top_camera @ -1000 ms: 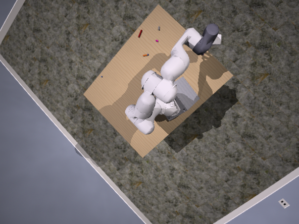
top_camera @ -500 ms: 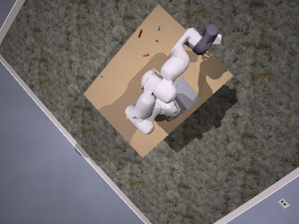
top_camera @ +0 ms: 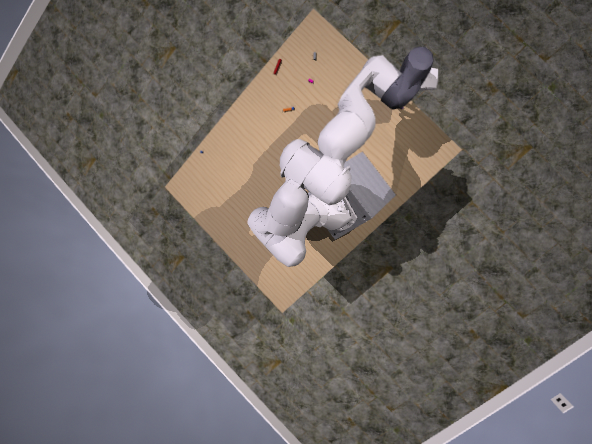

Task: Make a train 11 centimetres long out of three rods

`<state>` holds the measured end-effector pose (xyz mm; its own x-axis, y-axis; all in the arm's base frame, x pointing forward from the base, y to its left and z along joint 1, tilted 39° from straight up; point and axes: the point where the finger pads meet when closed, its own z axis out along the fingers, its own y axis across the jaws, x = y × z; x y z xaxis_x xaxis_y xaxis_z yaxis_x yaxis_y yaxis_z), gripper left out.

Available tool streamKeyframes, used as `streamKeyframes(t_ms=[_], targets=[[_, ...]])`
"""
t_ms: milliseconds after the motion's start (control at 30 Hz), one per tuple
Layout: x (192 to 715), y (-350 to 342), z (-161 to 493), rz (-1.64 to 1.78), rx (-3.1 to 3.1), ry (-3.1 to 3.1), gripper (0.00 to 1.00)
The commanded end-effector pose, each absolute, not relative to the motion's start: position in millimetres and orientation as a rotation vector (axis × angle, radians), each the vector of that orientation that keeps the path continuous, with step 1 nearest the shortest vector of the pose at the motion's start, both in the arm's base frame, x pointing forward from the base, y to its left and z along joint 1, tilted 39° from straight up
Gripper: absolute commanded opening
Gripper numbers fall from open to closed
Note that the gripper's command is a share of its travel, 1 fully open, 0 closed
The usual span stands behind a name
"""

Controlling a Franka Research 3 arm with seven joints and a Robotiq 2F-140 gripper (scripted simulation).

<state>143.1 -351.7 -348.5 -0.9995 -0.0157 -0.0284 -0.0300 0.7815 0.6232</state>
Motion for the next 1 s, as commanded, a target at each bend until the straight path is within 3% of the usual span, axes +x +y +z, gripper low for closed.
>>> streamKeyframes(t_ms=[0,967], targets=[[144.9,-349.1,-351.4,1.03,-0.031,2.944,0.23],[145.0,-341.4,-361.0,1.03,-0.031,2.944,0.23]])
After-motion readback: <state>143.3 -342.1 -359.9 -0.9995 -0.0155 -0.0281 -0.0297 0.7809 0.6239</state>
